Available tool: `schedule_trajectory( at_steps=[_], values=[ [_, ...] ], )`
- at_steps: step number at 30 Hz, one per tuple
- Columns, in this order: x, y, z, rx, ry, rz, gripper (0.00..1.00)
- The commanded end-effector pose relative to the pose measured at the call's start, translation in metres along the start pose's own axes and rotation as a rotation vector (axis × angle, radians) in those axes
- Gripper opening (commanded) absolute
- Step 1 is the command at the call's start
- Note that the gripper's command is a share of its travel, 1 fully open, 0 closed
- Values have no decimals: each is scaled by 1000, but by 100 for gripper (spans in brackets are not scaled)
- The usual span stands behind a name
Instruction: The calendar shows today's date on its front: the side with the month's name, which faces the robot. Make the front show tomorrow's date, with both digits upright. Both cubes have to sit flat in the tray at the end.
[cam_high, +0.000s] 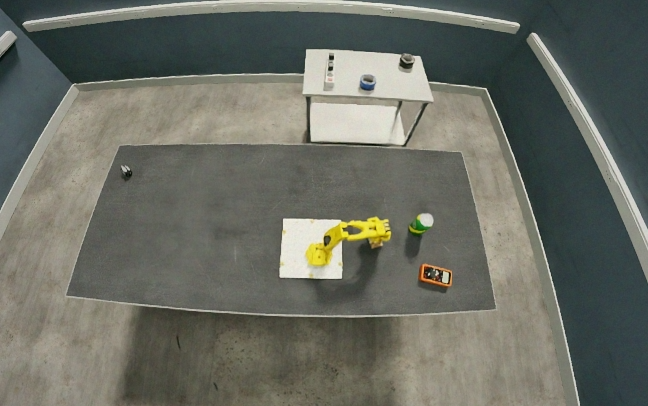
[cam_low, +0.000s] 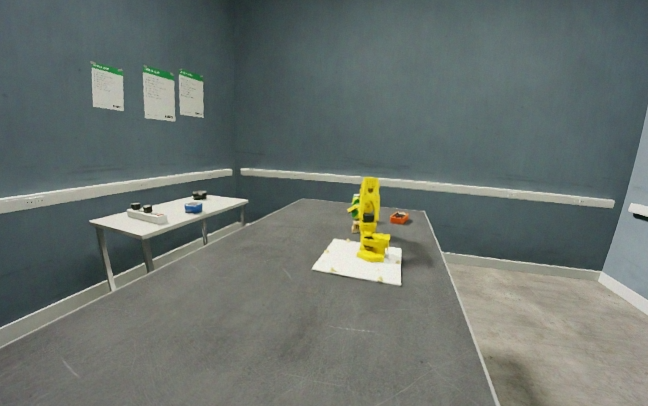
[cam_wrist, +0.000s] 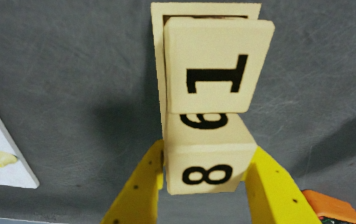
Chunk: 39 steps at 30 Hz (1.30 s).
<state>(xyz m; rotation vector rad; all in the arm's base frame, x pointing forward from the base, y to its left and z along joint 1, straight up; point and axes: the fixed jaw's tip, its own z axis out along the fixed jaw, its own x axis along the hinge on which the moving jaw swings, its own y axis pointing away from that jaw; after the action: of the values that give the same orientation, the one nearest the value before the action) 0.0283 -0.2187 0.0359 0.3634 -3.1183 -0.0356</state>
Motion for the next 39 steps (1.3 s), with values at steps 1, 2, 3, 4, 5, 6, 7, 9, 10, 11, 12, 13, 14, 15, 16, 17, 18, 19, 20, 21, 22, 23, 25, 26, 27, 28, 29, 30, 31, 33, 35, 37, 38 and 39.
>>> schedule_trajectory(
  at_steps=[1,2,3,4,5,6,7,9,10,11,12,13,14,15,16,17,18,19,20,21,22,23,25,26,27,28,29,30,31,33,35,37,38,39],
  values=[
    [0,-2,-10,15,0,11,0],
    [0,-2,-12,16,0,11,0],
    [0,-2,-15,16,0,11,0],
    [0,-2,-15,16,0,11,0],
    [0,-2,-15,16,0,11,0],
    [0,-2,-17,17,0,11,0],
    [0,-1,-20,17,0,11,0],
    [0,-1,-24,18,0,11,0],
    [0,-1,-26,19,0,11,0],
    [0,0,-28,19,0,11,0],
    [0,0,-29,20,0,11,0],
    [0,0,-31,20,0,11,0],
    [0,0,-32,20,0,11,0],
    [0,0,-32,20,0,11,0],
    [0,0,-33,21,0,11,0],
    [0,0,-33,23,1,11,0],
    [0,0,-34,25,1,11,0],
    [0,0,-34,26,1,11,0],
    [0,0,-34,26,1,11,0],
    [0,0,-34,26,1,11,0],
    [0,0,-34,26,1,11,0],
    [0,0,-34,26,1,11,0],
    [0,0,-34,26,1,11,0],
    [0,0,-34,26,1,11,0],
    [0,0,-34,27,1,11,0],
    [0,0,-34,28,1,11,0],
    [0,0,-35,29,1,11,0],
    [0,0,-35,30,1,11,0],
    [0,0,-35,32,1,11,0],
    [0,0,-36,36,2,11,0],
    [0,0,-37,40,2,11,0],
    [0,0,-38,45,3,11,0],
    [0,0,-38,45,3,11,0],
    [0,0,-38,45,3,11,0]
  ],
)
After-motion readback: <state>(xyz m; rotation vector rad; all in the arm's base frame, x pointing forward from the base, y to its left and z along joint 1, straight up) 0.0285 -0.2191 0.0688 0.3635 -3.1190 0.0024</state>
